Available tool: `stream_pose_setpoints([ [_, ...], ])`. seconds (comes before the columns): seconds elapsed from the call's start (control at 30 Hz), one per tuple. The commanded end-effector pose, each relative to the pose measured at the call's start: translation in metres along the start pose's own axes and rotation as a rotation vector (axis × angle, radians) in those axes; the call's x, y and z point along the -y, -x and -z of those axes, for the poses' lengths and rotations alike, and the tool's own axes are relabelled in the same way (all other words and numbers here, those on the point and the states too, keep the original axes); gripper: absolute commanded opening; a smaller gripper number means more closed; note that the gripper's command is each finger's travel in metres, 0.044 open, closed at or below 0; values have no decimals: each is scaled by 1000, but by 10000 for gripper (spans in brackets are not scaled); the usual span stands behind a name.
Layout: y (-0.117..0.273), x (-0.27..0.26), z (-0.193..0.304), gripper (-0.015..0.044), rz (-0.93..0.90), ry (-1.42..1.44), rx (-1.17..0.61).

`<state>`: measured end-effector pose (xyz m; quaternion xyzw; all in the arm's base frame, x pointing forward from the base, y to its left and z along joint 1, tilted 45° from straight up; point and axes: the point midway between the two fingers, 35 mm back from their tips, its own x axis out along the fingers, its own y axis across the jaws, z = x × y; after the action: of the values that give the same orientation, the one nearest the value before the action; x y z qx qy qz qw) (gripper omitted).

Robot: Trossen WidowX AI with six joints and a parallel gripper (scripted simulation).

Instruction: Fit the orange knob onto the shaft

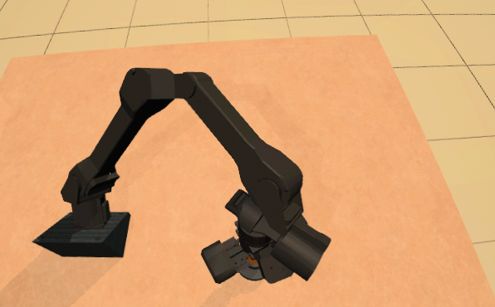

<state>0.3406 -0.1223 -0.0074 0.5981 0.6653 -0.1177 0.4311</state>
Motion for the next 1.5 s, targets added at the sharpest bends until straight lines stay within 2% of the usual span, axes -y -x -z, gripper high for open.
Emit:
stream_pose_setpoints([
  [0.0, 5, -2, -1, 0, -2, 3, 10],
  [1.47, 0, -1, -3, 0, -2, 3, 10],
])
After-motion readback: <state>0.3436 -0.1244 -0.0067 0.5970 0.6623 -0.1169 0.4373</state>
